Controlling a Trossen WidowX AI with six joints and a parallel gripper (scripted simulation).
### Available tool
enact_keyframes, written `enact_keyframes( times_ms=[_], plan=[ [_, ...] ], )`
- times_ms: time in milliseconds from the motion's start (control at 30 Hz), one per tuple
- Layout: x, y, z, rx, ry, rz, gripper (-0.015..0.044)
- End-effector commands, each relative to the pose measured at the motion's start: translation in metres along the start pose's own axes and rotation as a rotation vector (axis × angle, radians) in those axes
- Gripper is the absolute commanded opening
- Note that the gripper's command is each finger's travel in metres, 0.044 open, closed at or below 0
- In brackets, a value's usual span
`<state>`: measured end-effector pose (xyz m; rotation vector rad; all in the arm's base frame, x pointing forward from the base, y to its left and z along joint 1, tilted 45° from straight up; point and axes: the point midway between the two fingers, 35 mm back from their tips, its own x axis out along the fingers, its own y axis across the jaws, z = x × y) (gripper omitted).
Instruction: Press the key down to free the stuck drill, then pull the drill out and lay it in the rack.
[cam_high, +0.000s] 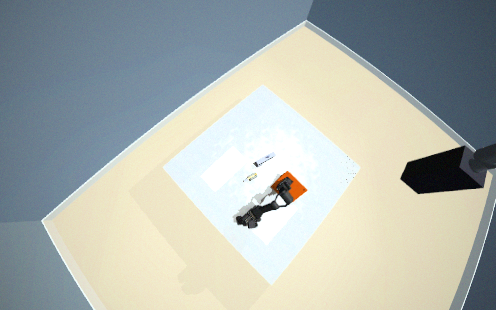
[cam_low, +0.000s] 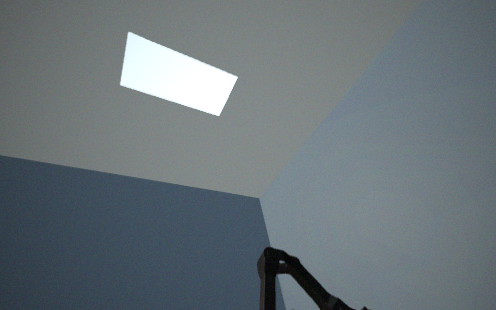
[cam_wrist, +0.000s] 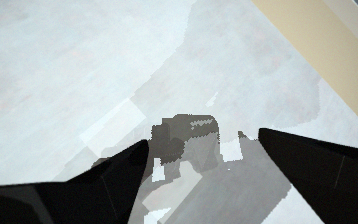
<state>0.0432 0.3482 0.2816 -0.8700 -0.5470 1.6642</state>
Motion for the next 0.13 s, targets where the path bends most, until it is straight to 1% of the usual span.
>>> enact_keyframes(
  times_ms=[0,100],
  plan=[
    [0.000,0.017,0.053,-0.089,-0.150,-0.018,0.0440],
    [-0.009,0.032,0.102,-0.159,-0.300,-0.041,0.0440]
  ],
)
